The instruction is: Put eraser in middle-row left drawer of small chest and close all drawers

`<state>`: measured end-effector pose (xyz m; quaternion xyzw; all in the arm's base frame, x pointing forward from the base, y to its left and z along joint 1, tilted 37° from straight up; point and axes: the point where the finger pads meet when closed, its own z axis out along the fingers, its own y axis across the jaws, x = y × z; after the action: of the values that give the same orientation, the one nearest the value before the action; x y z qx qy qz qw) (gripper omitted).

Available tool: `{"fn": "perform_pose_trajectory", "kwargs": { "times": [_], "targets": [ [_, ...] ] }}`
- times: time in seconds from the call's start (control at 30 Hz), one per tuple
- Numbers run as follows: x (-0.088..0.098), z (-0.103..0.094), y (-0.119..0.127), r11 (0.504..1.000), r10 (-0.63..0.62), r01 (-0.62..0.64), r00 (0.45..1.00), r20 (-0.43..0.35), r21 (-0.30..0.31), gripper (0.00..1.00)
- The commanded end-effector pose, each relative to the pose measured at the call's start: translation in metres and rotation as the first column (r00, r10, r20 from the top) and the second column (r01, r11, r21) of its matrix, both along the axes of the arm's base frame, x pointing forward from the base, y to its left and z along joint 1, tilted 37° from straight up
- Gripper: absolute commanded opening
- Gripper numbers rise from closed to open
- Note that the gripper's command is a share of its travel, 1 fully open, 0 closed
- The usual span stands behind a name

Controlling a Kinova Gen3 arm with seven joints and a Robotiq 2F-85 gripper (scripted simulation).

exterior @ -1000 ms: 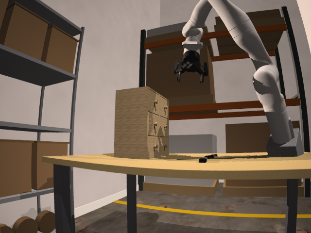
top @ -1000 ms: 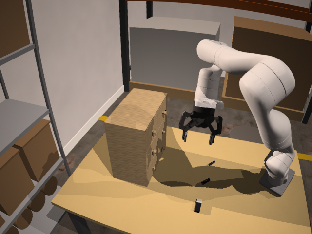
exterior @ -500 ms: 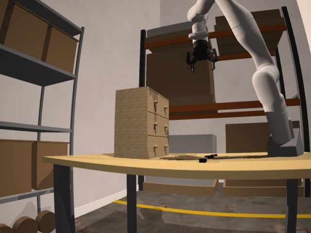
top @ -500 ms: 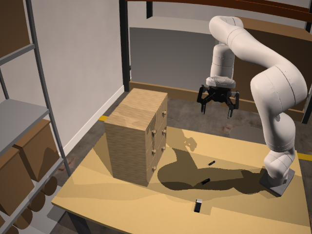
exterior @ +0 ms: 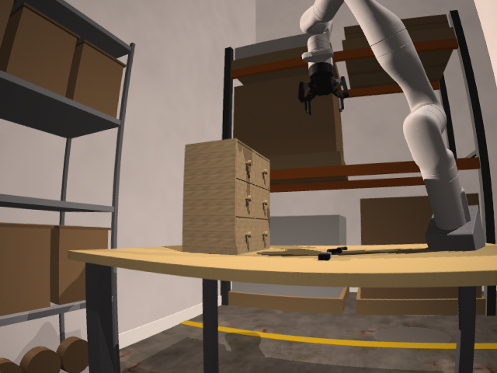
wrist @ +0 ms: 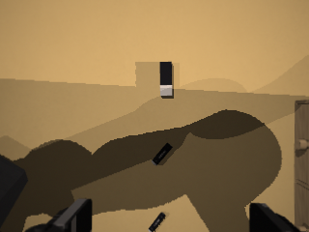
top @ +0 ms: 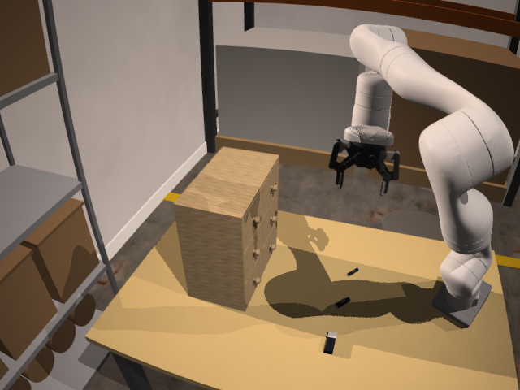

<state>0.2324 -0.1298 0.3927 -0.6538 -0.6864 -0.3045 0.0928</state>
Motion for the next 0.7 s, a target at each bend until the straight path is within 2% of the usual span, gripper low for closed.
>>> {"fn": "perform_pose_trajectory", "kwargs": {
  "times": [0.0, 0.67],
  "targets": [
    [-0.0001, 0.0003, -0.0003, 1.0, -0.001, 0.001, 1.0, 0.001, -0.001, 1.0],
    [0.0013, -0.0004, 0.0002, 0.999, 0.03, -0.03, 0.999, 0.021, -0.011, 1.0]
  ]
}}
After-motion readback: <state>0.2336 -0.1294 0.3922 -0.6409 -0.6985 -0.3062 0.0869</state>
